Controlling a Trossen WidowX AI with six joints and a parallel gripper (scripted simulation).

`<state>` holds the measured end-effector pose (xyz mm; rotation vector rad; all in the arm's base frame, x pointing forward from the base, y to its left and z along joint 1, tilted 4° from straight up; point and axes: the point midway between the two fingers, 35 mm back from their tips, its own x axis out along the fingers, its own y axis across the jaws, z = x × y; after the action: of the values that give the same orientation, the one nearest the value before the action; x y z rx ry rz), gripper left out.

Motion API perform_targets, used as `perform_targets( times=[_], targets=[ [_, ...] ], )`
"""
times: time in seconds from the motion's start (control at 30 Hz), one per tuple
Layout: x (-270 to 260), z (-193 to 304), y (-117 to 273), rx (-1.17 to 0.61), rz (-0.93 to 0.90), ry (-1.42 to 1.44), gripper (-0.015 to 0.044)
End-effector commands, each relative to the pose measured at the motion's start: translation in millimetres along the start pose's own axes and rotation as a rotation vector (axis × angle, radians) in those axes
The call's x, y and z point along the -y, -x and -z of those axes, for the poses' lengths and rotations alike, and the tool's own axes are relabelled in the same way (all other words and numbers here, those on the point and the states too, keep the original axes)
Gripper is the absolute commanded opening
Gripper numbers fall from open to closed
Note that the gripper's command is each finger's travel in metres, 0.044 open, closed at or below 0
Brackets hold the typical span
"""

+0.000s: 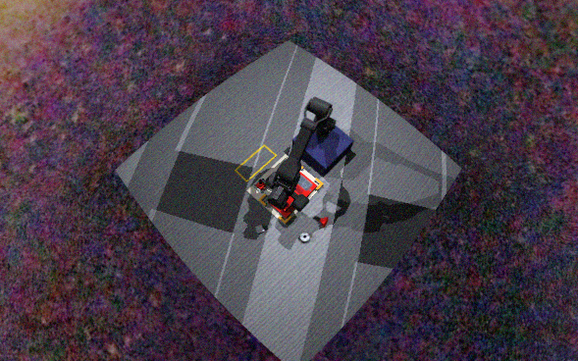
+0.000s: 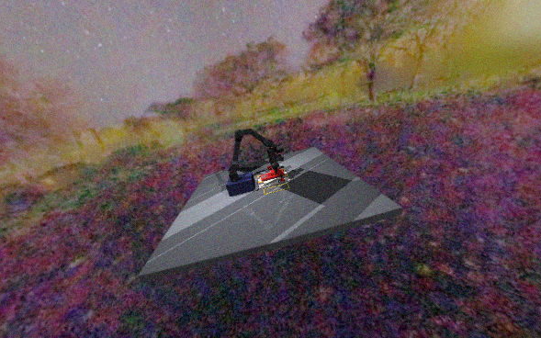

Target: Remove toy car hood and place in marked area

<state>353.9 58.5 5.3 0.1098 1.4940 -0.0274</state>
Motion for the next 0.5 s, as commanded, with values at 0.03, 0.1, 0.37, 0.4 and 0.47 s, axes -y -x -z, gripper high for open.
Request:
perform_targets(
  times=[0.03, 0.1, 0.37, 0.4, 0.47],
  targets=[
    [0.1, -0.2, 4.0, 0.0, 0.0, 0.0, 0.0],
    [0.1, -0.3, 5.3, 0.0, 0.0, 0.0, 0.0],
    [0.1, -0.4, 10.6, 0.0, 0.0, 0.0, 0.0],
    [0.1, -0.4, 11.3, 0.0, 0.0, 0.0, 0.0],
    [0.1, -0.4, 12.6, 0.0, 0.0, 0.0, 0.0]
  ],
)
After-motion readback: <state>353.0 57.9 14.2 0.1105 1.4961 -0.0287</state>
